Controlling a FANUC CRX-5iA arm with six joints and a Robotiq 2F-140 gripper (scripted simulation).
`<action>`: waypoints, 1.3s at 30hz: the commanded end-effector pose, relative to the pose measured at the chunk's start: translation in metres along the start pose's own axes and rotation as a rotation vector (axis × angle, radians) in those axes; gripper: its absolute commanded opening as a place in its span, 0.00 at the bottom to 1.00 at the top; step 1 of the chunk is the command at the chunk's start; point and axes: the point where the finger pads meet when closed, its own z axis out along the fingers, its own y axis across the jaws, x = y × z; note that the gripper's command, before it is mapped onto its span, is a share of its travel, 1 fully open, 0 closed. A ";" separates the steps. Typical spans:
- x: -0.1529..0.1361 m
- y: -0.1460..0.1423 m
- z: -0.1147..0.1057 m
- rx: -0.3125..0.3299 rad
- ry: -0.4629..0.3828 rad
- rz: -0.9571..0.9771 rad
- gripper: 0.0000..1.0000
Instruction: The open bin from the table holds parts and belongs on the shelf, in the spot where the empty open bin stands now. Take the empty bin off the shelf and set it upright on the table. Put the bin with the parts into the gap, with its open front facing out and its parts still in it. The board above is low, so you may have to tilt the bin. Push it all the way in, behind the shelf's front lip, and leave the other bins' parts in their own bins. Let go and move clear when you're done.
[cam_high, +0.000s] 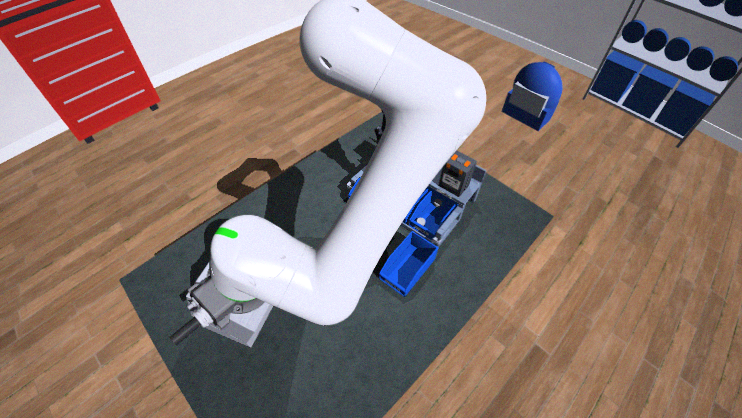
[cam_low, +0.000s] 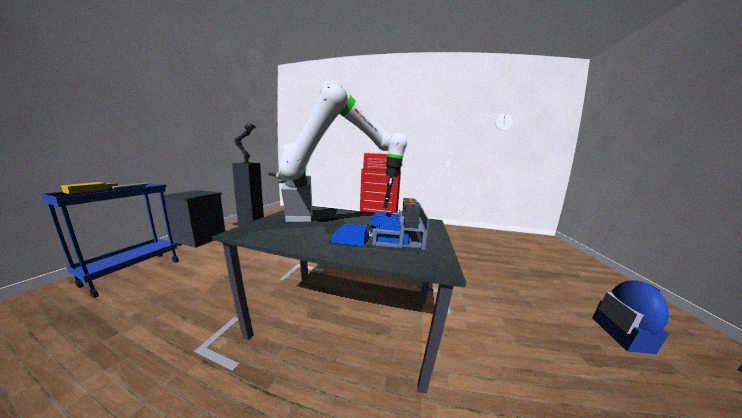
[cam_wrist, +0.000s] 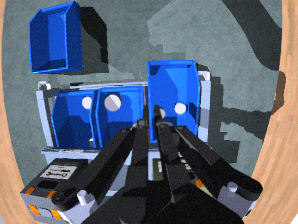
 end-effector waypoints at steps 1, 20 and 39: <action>0.000 0.000 -0.004 0.000 -0.002 0.000 0.15; 0.001 0.000 -0.015 0.000 -0.002 0.000 0.15; 0.001 0.000 -0.016 0.000 -0.002 0.000 0.10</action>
